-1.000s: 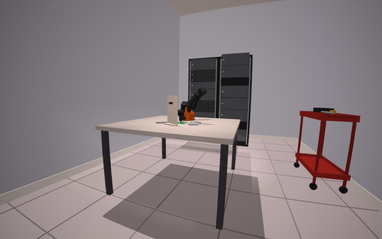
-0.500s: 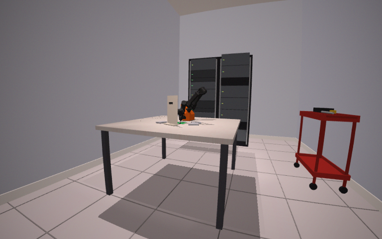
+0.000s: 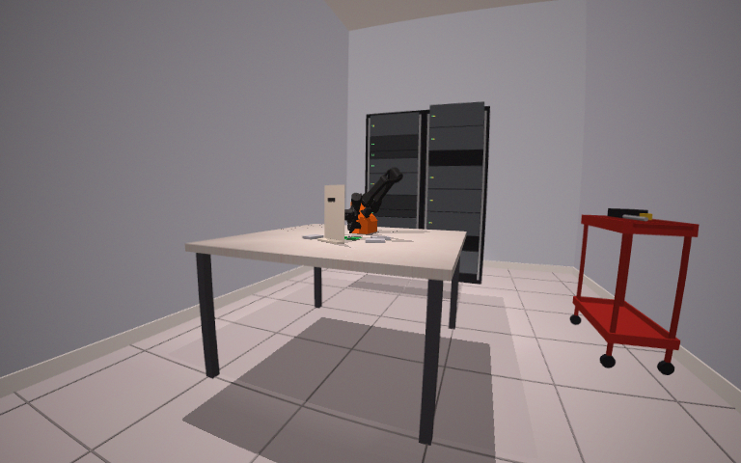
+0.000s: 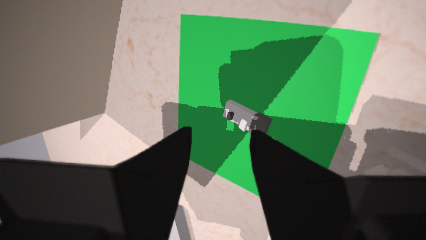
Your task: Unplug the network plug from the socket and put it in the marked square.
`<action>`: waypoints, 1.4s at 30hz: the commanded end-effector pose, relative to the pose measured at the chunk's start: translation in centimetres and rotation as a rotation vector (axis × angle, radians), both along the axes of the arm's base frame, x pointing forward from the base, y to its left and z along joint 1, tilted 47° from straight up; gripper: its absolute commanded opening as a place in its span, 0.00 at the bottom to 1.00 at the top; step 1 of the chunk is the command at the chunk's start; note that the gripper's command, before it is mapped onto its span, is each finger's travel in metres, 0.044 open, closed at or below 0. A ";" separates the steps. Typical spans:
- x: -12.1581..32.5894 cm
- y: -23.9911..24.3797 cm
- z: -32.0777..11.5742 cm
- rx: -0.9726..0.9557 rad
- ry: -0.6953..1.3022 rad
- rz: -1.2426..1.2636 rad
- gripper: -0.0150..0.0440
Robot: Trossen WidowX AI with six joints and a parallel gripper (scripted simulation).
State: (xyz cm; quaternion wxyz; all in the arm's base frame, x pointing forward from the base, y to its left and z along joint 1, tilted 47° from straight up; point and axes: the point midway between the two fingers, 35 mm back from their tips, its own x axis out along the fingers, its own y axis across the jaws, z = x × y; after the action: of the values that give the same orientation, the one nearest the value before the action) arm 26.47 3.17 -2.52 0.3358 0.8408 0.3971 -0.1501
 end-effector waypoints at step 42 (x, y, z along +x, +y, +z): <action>-0.1 -3.1 1.7 -0.015 0.010 0.008 0.52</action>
State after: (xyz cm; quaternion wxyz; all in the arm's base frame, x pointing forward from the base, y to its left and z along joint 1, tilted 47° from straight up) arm 26.24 0.39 -1.12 0.3388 0.8362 0.4009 -0.1590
